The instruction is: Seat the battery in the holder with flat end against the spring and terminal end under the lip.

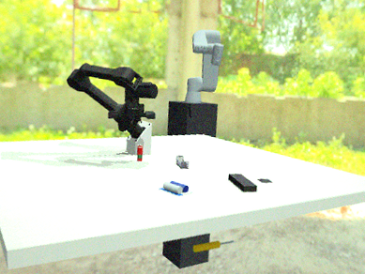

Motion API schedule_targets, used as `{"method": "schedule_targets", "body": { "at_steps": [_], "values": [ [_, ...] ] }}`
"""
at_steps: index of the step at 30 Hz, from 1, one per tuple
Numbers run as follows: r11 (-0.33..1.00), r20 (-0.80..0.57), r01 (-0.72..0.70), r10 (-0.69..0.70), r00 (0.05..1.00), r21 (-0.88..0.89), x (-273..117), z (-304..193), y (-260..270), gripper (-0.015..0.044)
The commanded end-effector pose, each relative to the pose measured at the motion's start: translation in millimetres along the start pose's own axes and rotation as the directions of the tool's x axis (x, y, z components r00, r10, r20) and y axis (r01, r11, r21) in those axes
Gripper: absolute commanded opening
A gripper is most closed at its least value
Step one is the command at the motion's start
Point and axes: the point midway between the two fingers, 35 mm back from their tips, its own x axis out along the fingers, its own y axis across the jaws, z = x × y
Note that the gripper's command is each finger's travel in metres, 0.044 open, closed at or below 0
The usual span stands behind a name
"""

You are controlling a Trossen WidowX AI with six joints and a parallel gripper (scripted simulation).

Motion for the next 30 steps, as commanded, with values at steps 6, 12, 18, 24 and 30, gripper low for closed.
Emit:
{"method": "schedule_targets", "body": {
  "at_steps": [6,12,18,24,30],
  "values": [
    [1.0,0.002,0.011,-0.011,1.0,-0.004,48.9,-1.7,-3.9,0.0],
    [1.0,0.003,0.02,-0.02,1.0,-0.002,62.1,-3.1,-5.4,0.0],
    [1.0,0.003,0.017,-0.017,1.0,-0.002,61.9,-1.6,3.9,0.0],
    [1.0,0.003,0.015,-0.015,1.0,-0.002,61.8,-0.6,13.5,0.0],
    [1.0,0.003,0.014,-0.014,1.0,-0.002,61.9,-0.2,23.3,0.0]
  ]
}}
